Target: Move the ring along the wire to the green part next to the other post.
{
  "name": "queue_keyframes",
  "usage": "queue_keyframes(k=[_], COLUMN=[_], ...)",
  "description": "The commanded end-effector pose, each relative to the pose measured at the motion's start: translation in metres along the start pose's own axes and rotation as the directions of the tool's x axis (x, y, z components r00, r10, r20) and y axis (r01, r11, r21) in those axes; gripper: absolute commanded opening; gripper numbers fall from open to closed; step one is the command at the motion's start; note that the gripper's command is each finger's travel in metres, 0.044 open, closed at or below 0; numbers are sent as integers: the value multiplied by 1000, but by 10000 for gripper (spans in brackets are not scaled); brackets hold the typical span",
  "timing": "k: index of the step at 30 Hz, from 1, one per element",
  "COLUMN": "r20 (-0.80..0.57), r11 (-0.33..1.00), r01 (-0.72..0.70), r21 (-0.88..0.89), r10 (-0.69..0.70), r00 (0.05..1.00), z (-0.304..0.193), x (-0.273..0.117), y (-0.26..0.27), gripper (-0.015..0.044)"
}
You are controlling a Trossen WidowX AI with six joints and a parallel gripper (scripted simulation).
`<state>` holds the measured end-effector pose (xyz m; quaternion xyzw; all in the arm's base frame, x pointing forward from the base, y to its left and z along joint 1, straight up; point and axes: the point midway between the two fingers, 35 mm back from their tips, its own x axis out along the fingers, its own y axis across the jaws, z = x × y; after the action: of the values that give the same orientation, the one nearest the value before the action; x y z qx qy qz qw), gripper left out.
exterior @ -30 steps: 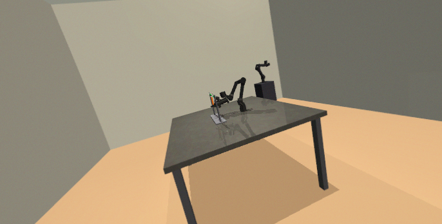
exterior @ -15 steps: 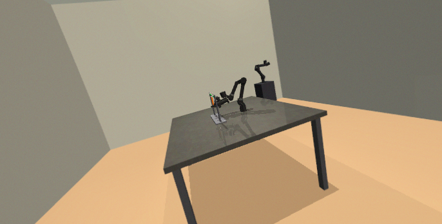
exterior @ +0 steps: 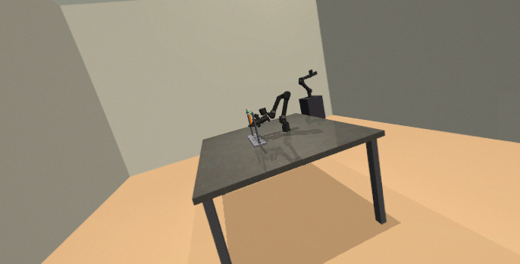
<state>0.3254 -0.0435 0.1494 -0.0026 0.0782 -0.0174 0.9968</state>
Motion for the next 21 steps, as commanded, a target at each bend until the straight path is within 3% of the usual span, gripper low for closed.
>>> queue_keyframes(k=[1,21], r20=[-4,-7], r11=[1000,998], r01=[5,36], r21=[10,60], r10=[-5,-35], r00=[1000,999], z=[-1,-1], x=[0,0], y=[4,30], gripper=[-150,-150])
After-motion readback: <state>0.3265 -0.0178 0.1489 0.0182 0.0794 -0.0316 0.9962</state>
